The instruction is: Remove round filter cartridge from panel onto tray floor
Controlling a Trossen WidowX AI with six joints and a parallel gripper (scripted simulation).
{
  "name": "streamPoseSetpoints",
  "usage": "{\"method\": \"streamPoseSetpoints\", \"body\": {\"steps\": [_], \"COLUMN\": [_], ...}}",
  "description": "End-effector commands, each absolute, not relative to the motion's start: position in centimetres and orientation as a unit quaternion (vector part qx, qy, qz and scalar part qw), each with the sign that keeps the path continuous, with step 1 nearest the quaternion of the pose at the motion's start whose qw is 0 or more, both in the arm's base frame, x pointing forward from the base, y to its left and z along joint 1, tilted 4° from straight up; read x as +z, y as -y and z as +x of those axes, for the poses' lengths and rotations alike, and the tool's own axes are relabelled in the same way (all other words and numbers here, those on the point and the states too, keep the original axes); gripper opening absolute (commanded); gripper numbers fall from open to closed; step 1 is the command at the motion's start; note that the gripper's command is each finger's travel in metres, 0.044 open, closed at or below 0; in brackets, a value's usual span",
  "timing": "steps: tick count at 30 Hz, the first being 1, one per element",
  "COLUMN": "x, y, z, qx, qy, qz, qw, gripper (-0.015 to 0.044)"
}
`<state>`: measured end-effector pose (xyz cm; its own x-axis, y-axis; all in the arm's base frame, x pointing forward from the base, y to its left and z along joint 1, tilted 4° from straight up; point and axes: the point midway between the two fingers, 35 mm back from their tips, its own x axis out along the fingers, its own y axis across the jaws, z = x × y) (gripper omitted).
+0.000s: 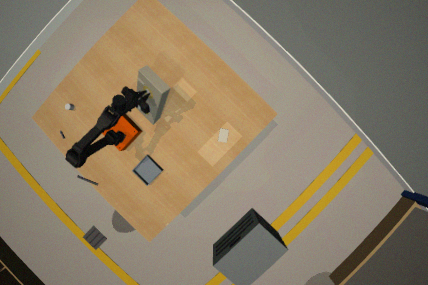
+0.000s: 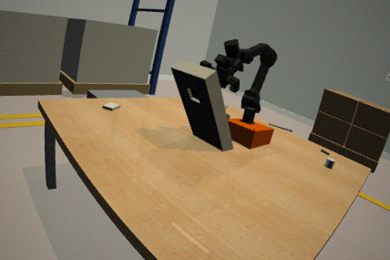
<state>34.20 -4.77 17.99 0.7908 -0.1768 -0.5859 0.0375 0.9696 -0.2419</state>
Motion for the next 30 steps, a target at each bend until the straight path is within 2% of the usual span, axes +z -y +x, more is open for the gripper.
{"method": "streamPoseSetpoints", "body": {"steps": [1,30], "x": [17.83,17.15], "y": [4.71,4.91], "z": [34.32,35.26], "qx": [-0.054,-0.054], "qy": [-0.32,-0.319], "qz": [-0.11,-0.11], "qw": [0.939,0.94], "gripper": [0.0113,0.0113]}}
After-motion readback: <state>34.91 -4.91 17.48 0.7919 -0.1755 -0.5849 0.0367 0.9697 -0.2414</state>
